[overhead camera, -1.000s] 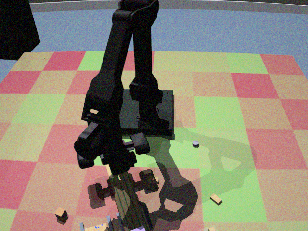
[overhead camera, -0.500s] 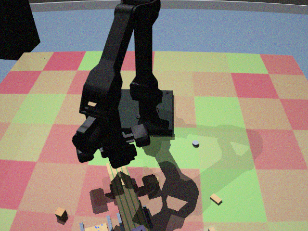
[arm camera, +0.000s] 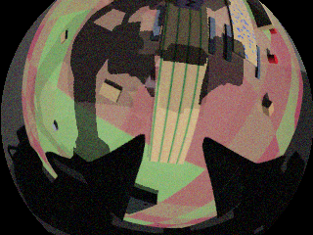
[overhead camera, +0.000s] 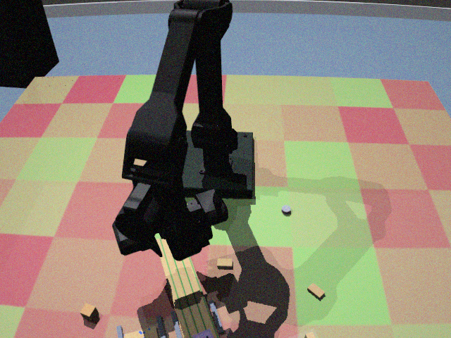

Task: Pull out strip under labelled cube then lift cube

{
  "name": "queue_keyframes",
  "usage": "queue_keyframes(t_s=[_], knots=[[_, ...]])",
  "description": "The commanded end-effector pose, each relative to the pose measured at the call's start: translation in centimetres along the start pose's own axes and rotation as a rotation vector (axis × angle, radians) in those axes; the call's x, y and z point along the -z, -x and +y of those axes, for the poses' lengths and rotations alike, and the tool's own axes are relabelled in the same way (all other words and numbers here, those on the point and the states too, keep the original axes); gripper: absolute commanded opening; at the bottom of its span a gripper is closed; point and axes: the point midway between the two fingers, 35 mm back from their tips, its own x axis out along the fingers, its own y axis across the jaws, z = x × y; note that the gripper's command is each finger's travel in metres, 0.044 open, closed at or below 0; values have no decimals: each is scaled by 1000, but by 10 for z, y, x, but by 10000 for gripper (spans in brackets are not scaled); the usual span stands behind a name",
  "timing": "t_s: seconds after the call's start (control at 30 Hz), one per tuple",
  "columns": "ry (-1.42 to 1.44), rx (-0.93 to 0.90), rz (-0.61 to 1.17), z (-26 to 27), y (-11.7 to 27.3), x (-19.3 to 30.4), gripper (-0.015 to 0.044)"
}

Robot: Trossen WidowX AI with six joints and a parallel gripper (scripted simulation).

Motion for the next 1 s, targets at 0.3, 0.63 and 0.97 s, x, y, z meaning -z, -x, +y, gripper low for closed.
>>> queue_keyframes(t_s=[0.3, 0.63, 0.97], knots=[[-1, -1, -4, -3, 6, -46, 440], [-1, -1, -7, -6, 11, -80, 440], [0, -1, -10, -10, 16, -114, 440]])
